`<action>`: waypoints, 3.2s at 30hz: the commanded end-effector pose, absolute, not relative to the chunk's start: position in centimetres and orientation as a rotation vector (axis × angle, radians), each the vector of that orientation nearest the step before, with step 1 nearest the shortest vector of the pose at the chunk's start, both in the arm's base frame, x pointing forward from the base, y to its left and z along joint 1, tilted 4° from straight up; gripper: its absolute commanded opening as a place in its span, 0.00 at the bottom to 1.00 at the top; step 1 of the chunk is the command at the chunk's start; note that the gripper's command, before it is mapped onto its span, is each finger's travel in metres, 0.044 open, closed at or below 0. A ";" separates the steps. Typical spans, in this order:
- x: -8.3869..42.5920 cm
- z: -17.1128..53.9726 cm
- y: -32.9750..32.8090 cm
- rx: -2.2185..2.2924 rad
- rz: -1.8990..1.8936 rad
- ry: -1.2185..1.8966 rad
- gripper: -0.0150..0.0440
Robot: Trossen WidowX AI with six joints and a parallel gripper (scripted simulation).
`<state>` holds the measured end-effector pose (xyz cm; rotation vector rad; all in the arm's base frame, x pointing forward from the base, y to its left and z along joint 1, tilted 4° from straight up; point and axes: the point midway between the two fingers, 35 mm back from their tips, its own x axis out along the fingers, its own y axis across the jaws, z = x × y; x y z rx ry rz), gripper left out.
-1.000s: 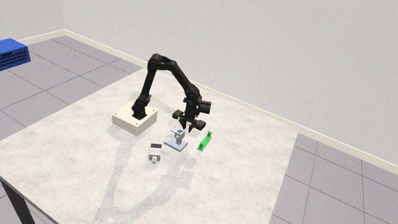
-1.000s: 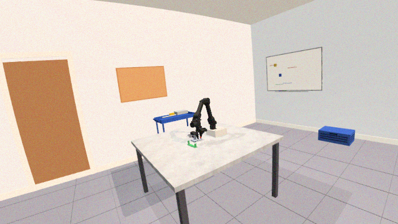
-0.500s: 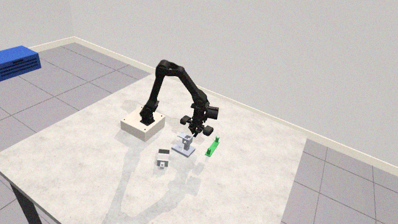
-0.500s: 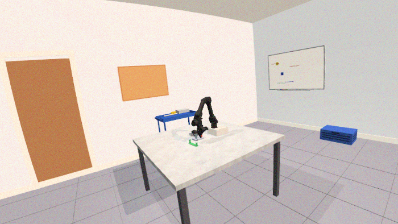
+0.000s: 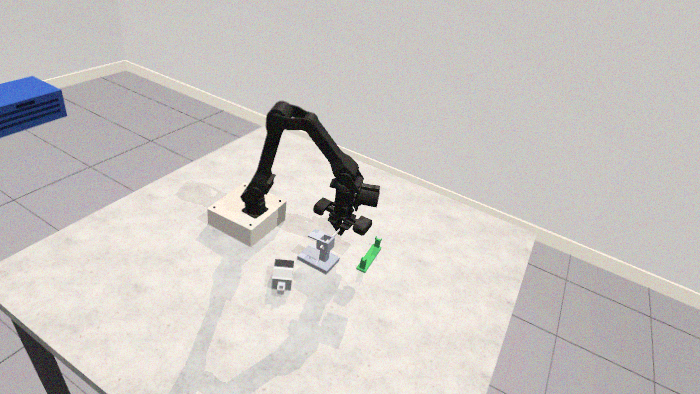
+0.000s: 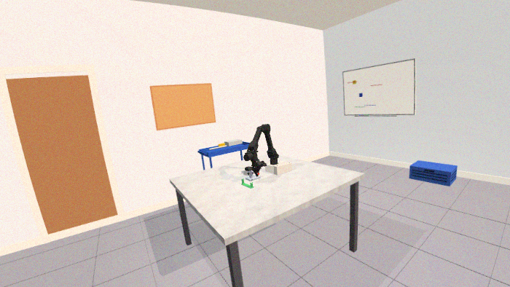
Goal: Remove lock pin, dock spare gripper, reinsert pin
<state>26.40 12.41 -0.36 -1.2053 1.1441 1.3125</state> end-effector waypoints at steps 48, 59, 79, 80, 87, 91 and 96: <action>26.3 0.0 16.0 -1.197 1.323 1.131 0.25; 26.3 0.0 16.8 -1.197 1.324 1.135 0.25; 26.1 0.2 18.2 -1.195 1.328 1.143 0.25; 26.1 0.3 18.3 -1.195 1.328 1.143 0.25; 26.1 0.4 18.8 -1.195 1.329 1.146 0.25; 26.1 0.4 19.1 -1.194 1.330 1.148 0.25; 26.0 0.5 19.4 -1.194 1.330 1.149 0.25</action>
